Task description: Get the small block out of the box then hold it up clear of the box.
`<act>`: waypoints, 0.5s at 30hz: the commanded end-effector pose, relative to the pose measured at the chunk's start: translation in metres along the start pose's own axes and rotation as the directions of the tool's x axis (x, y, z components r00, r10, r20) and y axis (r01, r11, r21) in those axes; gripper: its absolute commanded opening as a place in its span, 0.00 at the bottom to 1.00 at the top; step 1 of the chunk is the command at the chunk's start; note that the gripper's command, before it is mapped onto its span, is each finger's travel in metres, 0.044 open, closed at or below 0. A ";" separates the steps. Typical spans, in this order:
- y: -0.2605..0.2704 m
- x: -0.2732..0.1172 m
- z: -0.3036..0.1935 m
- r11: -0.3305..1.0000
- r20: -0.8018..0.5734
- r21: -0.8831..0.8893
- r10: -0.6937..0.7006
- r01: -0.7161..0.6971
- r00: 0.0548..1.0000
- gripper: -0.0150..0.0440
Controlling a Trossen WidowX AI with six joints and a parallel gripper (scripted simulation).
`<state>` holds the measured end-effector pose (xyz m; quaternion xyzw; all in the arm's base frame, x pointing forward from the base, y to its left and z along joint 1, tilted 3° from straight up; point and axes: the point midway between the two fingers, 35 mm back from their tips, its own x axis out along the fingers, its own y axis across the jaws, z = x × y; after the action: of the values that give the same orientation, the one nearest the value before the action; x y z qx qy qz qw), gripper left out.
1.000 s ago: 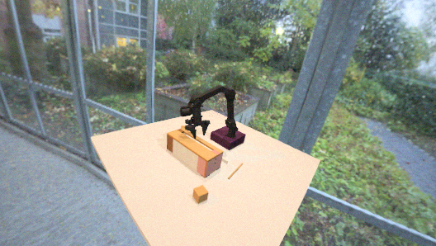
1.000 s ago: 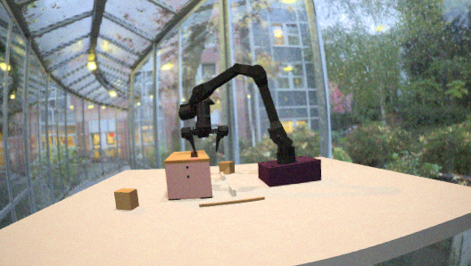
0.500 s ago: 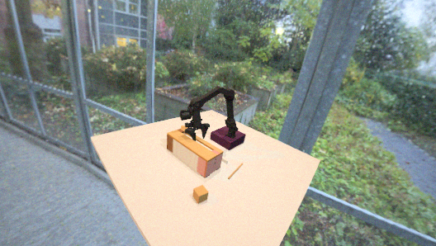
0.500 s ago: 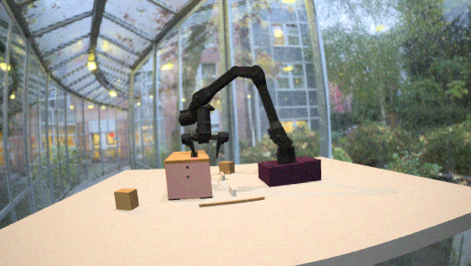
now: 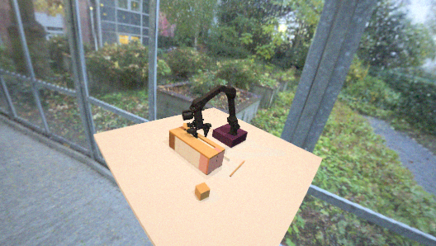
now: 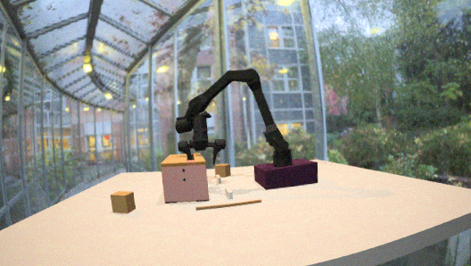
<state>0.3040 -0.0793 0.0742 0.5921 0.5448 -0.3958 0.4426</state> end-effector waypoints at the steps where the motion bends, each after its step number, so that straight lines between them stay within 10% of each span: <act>1: 0.000 0.000 -0.002 1.000 0.000 0.000 0.001 -0.001 1.000 0.93; 15: 0.000 0.014 -0.040 1.000 -0.005 0.000 0.000 0.000 1.000 0.93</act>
<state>0.3065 -0.0474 0.0752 0.5925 0.5425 -0.3951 0.4456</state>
